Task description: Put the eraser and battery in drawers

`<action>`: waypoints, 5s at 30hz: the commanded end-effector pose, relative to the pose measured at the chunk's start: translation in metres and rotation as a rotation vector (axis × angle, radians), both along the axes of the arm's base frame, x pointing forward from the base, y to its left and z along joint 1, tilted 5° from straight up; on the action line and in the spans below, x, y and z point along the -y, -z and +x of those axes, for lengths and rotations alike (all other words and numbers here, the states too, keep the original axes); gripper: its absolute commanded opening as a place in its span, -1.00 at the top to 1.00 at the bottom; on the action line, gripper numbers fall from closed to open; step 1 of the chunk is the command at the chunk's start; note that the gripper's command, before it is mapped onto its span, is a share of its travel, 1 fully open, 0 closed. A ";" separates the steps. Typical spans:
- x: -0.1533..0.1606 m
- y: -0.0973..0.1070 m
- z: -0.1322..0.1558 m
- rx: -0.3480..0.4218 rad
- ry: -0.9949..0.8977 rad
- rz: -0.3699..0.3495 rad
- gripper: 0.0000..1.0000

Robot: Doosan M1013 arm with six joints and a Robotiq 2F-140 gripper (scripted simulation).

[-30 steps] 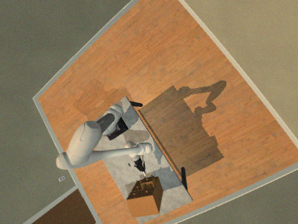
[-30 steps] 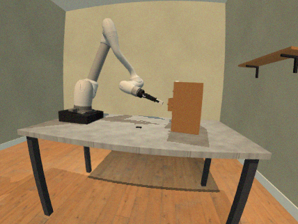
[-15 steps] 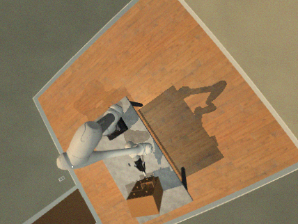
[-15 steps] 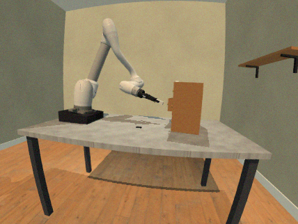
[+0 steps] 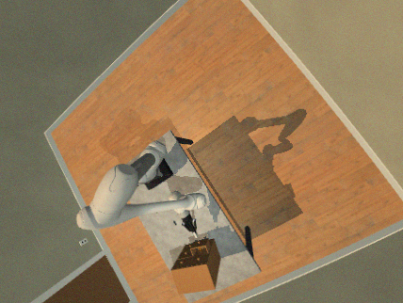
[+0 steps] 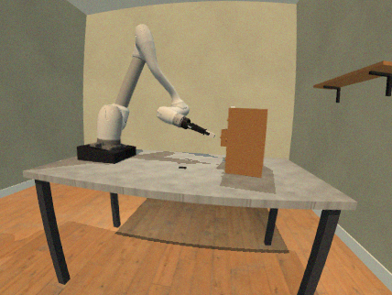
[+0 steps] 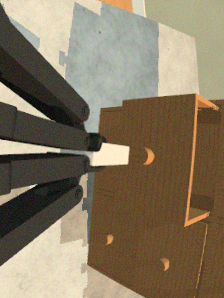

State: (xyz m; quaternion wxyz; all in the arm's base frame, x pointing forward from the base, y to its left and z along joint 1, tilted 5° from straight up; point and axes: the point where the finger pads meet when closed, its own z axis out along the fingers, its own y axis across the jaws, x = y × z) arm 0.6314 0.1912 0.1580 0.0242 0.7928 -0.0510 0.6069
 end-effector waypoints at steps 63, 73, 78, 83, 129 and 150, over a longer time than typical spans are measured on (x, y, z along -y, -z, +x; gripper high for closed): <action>0.006 -0.003 0.049 -0.002 0.000 0.002 1.00; 0.008 -0.004 0.067 -0.002 0.000 0.002 1.00; 0.008 -0.005 0.075 -0.002 0.000 0.002 1.00; 0.009 -0.005 0.081 -0.002 0.000 0.002 1.00; 0.012 -0.007 0.105 -0.002 0.000 0.002 1.00; 0.012 -0.007 0.105 -0.002 0.000 0.002 1.00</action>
